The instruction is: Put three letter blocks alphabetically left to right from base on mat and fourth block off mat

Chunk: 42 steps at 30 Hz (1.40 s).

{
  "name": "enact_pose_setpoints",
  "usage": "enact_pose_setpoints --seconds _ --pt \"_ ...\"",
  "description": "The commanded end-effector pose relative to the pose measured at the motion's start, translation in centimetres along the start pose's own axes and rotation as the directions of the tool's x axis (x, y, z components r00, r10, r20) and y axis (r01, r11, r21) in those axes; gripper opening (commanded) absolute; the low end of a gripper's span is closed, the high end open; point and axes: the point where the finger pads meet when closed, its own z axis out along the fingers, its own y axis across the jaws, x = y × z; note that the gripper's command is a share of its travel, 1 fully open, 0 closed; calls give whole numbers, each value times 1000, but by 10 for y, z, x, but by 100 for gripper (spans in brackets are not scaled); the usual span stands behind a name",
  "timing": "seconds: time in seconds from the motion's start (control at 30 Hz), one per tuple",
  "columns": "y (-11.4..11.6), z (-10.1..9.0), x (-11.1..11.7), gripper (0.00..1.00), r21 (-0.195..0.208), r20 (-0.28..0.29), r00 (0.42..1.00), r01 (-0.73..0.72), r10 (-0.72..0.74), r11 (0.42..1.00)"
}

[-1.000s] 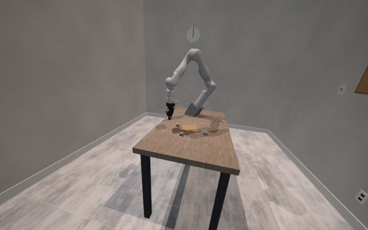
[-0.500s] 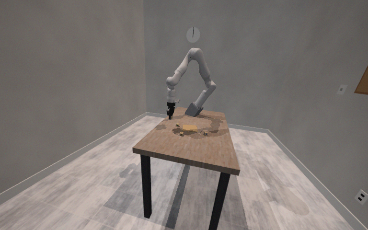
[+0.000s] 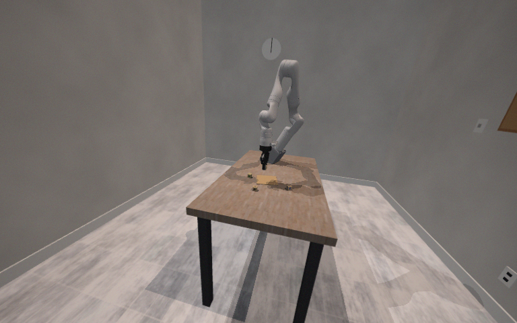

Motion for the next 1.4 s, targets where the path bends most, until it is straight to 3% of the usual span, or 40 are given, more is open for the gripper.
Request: enact_pose_setpoints --seconds 0.0,0.2,0.9,1.1,1.37 --pt "-23 -9 31 21 11 22 999 37 -37 999" --pt "-46 -9 53 21 18 34 999 41 -42 999" --pt "-47 -6 54 21 18 34 999 41 -42 999" --pt "-47 9 53 21 18 34 999 41 -42 999" --pt "-47 46 52 21 18 34 999 41 -42 999"
